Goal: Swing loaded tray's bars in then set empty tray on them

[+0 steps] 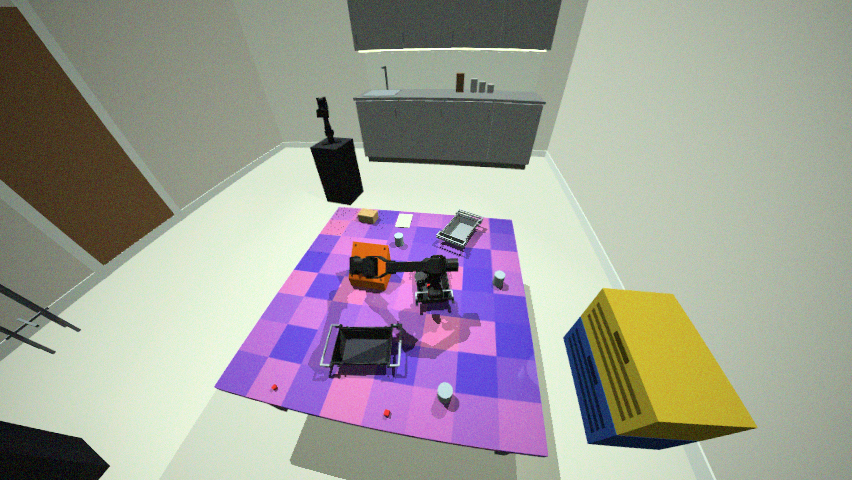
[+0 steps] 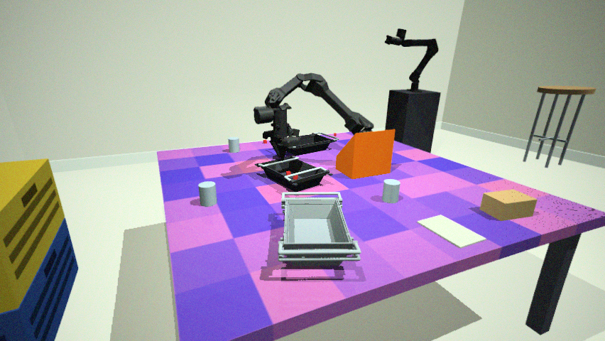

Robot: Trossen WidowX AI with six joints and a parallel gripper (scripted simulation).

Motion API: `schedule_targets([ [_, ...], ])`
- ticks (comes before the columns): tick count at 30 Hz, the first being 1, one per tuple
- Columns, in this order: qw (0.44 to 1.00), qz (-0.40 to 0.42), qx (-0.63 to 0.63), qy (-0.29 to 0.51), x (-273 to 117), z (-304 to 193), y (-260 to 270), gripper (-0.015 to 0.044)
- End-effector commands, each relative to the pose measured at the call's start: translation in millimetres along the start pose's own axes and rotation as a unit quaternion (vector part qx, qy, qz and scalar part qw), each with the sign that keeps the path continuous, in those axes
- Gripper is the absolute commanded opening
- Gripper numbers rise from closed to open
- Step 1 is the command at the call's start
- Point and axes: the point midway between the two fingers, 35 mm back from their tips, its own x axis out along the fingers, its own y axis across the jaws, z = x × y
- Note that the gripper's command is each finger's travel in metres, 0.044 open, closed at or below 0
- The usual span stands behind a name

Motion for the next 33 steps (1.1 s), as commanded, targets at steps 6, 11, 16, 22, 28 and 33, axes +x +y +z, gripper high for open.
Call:
schedule_targets([
  [6,1.0,0.001,0.001,0.004,-7.7,-1.0,0.9,0.0086],
  [11,1.0,0.001,0.001,0.004,-7.7,-1.0,0.9,0.0086],
  [16,1.0,0.001,0.001,0.004,-7.7,-1.0,0.9,0.0086],
  [22,1.0,0.001,0.001,0.004,-7.7,-1.0,0.9,0.0086],
  [28,1.0,0.001,0.001,0.004,-7.7,-1.0,0.9,0.0],
  [33,1.0,0.001,0.001,0.004,-7.7,-1.0,0.9,0.0],
])
